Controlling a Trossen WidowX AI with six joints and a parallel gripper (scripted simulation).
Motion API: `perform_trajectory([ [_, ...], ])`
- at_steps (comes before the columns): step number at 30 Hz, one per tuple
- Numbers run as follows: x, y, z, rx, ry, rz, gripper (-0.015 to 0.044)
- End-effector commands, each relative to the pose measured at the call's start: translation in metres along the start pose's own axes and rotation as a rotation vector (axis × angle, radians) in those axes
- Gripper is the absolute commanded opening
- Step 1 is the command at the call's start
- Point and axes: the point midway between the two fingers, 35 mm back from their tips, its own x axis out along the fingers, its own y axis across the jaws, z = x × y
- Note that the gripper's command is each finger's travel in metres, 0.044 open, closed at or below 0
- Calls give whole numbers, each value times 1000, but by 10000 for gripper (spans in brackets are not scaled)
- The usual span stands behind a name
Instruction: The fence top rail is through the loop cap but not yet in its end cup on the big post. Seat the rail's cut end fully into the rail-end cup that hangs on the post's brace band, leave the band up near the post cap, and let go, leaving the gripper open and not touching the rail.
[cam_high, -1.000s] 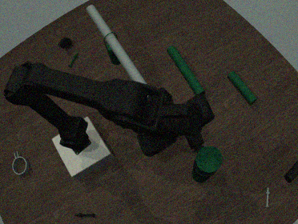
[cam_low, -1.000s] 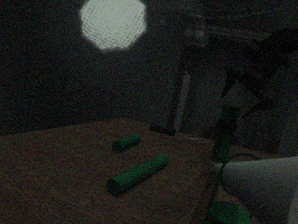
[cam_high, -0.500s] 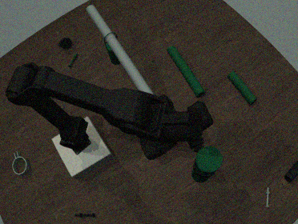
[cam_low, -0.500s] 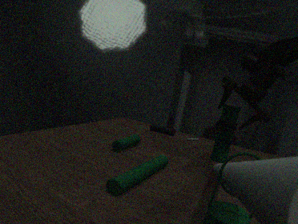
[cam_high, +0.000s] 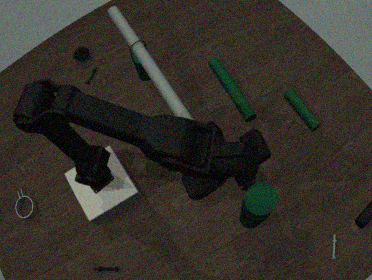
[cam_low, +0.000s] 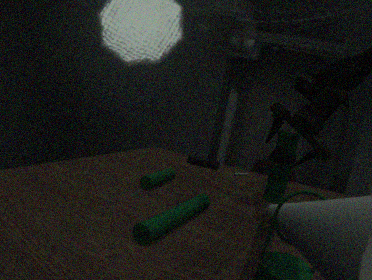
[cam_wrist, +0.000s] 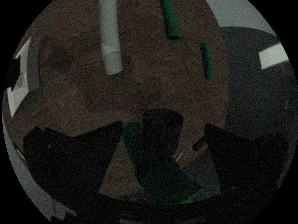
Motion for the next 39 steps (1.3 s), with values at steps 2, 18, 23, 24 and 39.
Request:
perform_trajectory([
  [2,10,2,1,3,-2,8,440],
  [18,36,4,3,3,-2,7,440],
  [23,40,4,3,3,-2,7,440],
  [24,40,4,3,3,-2,7,414],
  [39,40,4,3,3,-2,7,79],
])
